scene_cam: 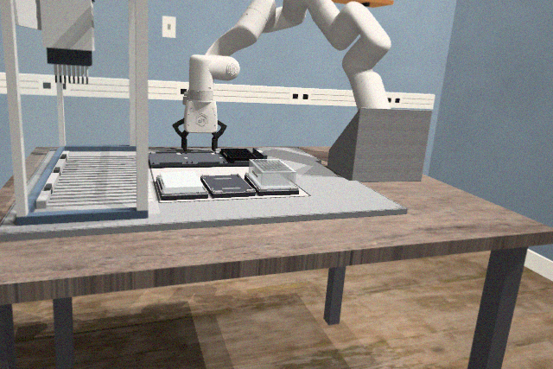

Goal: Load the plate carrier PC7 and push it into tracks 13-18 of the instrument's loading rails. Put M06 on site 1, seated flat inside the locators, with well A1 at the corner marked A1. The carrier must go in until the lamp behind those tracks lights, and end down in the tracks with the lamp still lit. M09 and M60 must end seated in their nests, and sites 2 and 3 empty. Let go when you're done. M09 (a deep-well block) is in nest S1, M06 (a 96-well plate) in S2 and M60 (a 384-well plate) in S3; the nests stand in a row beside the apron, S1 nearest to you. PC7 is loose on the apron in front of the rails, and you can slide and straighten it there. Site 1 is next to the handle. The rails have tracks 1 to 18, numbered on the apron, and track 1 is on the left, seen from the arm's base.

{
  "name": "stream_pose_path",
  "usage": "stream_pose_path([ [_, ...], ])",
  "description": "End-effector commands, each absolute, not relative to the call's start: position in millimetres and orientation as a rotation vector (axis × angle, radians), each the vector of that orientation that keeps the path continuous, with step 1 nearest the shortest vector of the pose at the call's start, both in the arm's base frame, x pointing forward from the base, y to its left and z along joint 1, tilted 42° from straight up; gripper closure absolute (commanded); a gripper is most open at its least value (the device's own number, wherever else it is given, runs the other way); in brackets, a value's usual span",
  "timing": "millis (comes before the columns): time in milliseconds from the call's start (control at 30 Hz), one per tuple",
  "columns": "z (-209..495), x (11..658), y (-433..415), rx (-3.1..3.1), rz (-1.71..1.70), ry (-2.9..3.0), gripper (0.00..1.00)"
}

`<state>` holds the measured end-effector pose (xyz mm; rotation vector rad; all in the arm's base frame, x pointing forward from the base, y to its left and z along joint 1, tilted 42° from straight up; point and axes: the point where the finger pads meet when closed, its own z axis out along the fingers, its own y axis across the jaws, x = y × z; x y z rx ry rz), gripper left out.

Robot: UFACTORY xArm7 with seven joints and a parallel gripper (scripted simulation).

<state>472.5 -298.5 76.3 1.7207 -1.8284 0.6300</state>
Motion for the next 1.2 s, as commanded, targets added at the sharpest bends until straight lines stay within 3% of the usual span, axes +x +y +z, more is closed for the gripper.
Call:
stream_pose_path([
  [0,78.1,474.3,-298.2,1.724,0.634,-1.828,0.00],
  [1167,105.7,476.7,-276.6,1.724,0.634,-1.828,0.00],
])
